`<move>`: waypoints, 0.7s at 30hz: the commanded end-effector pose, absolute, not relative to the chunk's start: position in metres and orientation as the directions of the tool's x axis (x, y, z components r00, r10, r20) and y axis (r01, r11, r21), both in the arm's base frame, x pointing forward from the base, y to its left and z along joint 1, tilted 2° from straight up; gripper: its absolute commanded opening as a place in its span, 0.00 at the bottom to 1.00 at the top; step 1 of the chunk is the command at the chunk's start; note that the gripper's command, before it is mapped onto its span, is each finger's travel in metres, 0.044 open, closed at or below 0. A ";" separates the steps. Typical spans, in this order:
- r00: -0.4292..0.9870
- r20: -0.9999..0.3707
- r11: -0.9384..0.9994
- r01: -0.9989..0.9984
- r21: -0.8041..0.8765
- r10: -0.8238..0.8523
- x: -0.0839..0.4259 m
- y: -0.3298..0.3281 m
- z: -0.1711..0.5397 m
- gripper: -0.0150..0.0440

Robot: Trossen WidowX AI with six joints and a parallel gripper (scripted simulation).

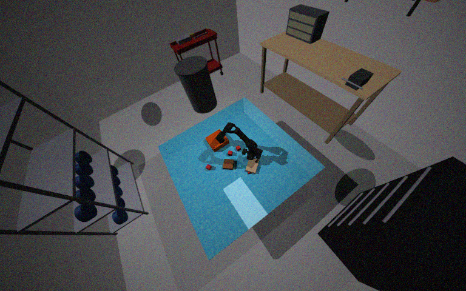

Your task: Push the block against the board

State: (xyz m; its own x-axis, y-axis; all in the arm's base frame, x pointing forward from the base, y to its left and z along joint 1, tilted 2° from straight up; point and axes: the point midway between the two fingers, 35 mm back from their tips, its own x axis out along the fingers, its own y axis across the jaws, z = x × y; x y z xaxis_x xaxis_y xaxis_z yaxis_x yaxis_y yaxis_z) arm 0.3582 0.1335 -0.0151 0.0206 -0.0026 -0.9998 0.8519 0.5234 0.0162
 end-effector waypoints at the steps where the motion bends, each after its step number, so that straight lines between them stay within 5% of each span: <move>1: 0.021 -1.000 0.519 0.855 0.012 -0.010 0.363 0.126 -0.016 0.25; 21: 0.023 -1.000 0.514 0.857 0.013 -0.013 0.381 0.101 -0.016 0.25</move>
State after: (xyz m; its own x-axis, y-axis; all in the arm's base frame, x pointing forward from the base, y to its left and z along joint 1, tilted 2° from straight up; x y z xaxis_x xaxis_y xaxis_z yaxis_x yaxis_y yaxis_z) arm 0.3788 0.1080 -0.0118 0.0298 -0.0029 -0.9996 0.8541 0.5195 0.0239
